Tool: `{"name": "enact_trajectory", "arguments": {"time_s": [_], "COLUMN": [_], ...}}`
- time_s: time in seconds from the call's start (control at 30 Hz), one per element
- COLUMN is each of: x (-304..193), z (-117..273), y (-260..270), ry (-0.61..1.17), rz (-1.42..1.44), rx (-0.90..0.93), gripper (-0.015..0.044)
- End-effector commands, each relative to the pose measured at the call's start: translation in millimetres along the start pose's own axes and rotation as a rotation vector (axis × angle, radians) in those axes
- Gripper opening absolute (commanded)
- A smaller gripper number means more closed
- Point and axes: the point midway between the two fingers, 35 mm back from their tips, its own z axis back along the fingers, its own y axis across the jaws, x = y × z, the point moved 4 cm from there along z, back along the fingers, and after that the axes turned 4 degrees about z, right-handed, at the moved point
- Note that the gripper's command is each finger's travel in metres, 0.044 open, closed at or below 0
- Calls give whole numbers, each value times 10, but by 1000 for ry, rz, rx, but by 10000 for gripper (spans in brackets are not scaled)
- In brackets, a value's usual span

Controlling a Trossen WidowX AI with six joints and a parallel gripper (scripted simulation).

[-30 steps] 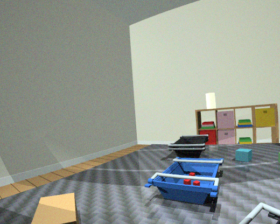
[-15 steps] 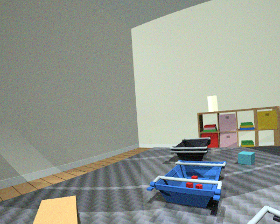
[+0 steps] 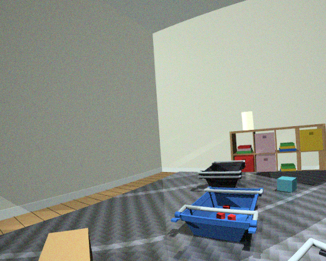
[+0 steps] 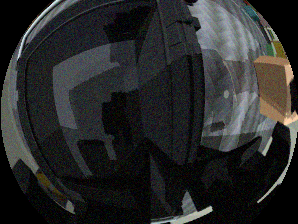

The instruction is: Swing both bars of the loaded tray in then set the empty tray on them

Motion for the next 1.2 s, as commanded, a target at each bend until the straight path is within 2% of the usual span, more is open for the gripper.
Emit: {"name": "enact_trajectory", "arguments": {"time_s": [0.0, 0.13, 0.6, 0.93, 1.17], "x": [4, 11, 7, 0, -17], "z": [-8, 43, 758, 810, 1010], "y": [-28, -16, -7, 0, 153], "ry": [-1, -2, -4, -4, -6], "rz": [-5, -5, -3, -3, 0], "rx": [-14, -15, -15, -15, -20], "gripper": [27, 0, 0, 0, 0]}}
